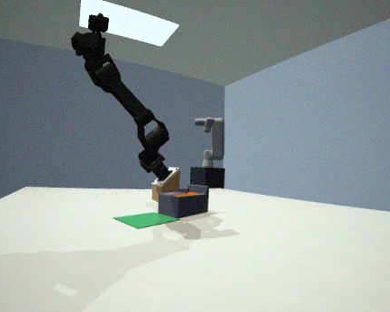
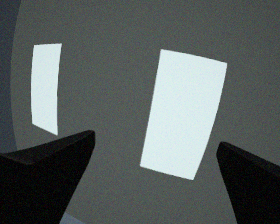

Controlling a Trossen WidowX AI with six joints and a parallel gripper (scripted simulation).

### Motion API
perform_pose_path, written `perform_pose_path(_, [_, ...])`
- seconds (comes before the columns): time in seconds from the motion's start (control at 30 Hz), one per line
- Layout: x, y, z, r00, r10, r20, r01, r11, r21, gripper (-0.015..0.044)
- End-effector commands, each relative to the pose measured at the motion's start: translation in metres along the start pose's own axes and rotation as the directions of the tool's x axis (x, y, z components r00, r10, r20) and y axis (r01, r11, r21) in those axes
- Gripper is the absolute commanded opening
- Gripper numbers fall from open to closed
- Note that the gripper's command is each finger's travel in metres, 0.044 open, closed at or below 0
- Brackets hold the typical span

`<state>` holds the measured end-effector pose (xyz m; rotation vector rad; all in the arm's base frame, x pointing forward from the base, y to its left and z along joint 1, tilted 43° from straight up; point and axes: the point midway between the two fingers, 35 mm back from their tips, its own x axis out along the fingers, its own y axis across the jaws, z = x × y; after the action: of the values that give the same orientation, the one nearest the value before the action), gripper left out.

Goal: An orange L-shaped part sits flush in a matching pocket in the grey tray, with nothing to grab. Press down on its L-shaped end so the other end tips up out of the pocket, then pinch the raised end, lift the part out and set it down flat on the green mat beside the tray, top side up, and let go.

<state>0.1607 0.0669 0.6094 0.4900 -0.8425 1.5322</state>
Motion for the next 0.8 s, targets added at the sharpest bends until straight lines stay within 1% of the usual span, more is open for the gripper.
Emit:
perform_pose_path(0.0, [0.0,0.002,0.002,1.0,0.002,0.007,-0.002,1.0,0.005,0.0374])
perform_pose_path(0.1, [0.004,0.025,0.01,1.0,0.023,-0.014,-0.024,0.999,-0.037,0.0295])
perform_pose_path(0.23, [0.017,0.087,0.015,0.992,0.076,-0.103,-0.089,0.988,-0.126,0.019])
perform_pose_path(0.27, [0.021,0.101,0.013,0.988,0.084,-0.13,-0.103,0.984,-0.147,0.018])
perform_pose_path(0.4, [0.035,0.152,-0.009,0.961,0.098,-0.258,-0.16,0.959,-0.232,0.018])
perform_pose_path(0.53, [0.052,0.198,-0.054,0.907,0.073,-0.416,-0.208,0.934,-0.29,0.018])
perform_pose_path(0.63, [0.058,0.22,-0.103,0.833,0.033,-0.552,-0.256,0.908,-0.333,0.018])
perform_pose_path(0.77, [0.059,0.227,-0.172,0.707,-0.066,-0.704,-0.277,0.89,-0.361,0.018])
